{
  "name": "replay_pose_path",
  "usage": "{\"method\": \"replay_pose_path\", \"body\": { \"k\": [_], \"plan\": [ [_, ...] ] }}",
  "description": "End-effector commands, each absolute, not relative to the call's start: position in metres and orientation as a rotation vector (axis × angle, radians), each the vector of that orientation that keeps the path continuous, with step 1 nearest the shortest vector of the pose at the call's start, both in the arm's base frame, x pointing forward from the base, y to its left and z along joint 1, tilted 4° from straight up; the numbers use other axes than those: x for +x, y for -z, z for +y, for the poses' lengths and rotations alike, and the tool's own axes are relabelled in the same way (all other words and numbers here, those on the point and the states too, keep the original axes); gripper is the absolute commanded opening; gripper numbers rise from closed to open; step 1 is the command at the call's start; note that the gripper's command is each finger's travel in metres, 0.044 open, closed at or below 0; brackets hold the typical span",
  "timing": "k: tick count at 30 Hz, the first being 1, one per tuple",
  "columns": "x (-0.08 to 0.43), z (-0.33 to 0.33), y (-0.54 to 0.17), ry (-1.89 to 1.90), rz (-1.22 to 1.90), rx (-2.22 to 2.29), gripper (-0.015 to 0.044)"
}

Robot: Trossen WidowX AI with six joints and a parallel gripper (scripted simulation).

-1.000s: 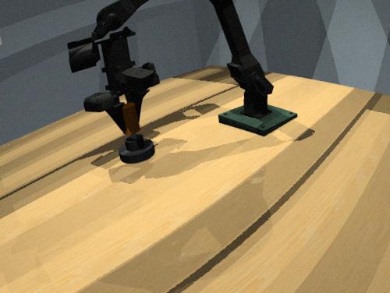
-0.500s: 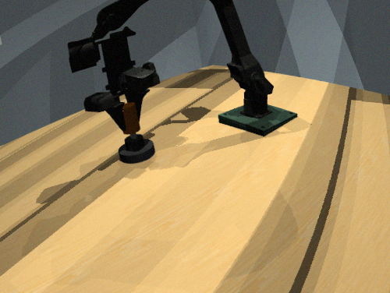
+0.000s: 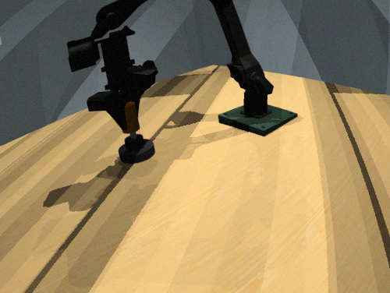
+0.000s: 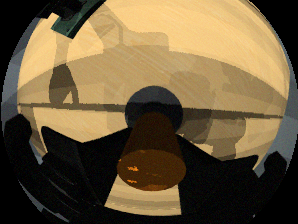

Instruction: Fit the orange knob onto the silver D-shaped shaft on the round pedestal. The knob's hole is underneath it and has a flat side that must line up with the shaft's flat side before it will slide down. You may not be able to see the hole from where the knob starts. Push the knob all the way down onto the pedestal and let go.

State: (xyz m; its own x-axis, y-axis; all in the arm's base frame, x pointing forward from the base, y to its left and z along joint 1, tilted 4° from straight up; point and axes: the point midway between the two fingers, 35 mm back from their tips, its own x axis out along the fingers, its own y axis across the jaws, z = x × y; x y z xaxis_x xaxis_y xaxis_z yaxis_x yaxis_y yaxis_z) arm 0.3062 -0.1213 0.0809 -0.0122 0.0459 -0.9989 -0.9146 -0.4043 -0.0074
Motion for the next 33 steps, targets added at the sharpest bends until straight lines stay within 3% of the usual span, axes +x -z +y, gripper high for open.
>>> {"method": "replay_pose_path", "body": {
  "k": [1,33],
  "plan": [
    [0.3061,-0.1215,-0.0796,-1.545,0.938,-1.486,0.0],
    [0.3066,-0.122,-0.0815,-1.545,0.938,-1.486,0.0]
  ]
}}
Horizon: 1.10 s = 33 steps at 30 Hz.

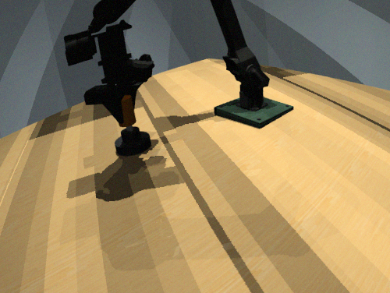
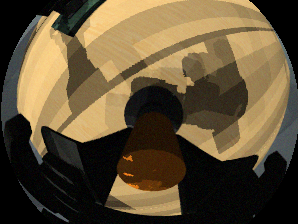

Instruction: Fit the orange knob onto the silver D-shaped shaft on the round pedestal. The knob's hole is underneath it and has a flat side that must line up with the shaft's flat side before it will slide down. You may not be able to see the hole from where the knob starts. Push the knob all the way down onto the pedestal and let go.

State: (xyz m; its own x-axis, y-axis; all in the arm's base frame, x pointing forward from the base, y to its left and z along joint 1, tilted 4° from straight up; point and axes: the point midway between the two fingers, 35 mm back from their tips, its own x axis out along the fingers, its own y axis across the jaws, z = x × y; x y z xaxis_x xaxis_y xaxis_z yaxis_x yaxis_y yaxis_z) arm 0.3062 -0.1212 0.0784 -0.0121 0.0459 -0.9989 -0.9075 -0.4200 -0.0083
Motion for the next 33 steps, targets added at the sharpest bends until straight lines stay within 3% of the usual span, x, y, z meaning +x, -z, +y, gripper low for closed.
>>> {"method": "replay_pose_path", "body": {
  "k": [1,10,33],
  "plan": [
    [0.3065,-0.122,-0.0822,-1.545,0.938,-1.486,0.0],
    [0.3059,-0.1215,-0.0816,-1.685,0.795,-1.63,0.0],
    [0.306,-0.1216,-0.0778,-1.685,0.795,-1.63,0.0]
  ]
}}
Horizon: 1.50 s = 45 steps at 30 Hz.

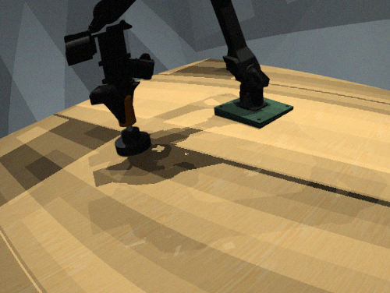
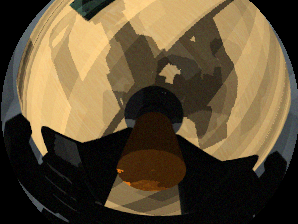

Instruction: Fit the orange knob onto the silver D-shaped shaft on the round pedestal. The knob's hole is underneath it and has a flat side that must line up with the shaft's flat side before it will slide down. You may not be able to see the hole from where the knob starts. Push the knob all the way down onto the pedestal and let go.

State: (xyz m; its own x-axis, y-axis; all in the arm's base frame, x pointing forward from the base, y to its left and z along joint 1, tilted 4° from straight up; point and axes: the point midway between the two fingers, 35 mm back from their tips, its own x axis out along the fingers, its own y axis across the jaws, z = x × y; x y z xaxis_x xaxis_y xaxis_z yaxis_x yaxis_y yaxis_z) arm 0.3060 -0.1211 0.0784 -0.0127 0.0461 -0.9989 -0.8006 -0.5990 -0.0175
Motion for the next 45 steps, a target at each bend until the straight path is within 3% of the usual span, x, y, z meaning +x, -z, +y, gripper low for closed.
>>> {"method": "replay_pose_path", "body": {
  "k": [1,45],
  "plan": [
    [0.306,-0.1216,-0.0778,-1.685,0.795,-1.63,0.0],
    [0.3055,-0.1213,-0.0776,-1.819,0.635,-1.768,0.0]
  ]
}}
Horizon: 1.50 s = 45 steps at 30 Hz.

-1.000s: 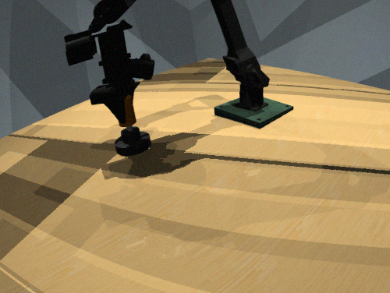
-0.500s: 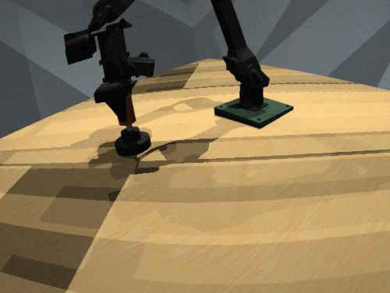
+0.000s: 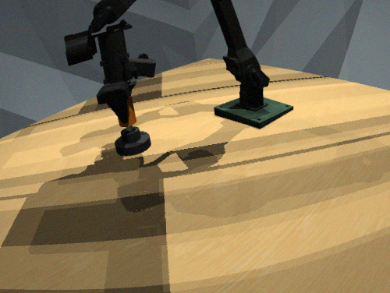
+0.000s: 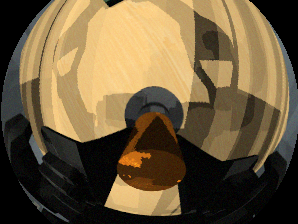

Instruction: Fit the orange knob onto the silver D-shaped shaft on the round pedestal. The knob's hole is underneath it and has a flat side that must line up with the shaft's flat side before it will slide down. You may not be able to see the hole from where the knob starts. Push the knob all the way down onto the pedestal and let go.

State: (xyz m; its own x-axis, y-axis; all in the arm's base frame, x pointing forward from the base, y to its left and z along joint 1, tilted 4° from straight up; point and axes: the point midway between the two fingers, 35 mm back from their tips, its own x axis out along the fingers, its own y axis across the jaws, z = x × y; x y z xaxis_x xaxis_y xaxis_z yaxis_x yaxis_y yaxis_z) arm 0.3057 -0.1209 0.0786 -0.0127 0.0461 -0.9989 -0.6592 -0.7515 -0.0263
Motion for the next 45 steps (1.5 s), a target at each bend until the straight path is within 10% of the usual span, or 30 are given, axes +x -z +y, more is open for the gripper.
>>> {"method": "replay_pose_path", "body": {
  "k": [1,45],
  "plan": [
    [0.3055,-0.1214,-0.0774,-1.819,0.635,-1.768,0.0],
    [0.3061,-0.1214,-0.0784,-1.945,0.458,-1.901,0.0]
  ]
}}
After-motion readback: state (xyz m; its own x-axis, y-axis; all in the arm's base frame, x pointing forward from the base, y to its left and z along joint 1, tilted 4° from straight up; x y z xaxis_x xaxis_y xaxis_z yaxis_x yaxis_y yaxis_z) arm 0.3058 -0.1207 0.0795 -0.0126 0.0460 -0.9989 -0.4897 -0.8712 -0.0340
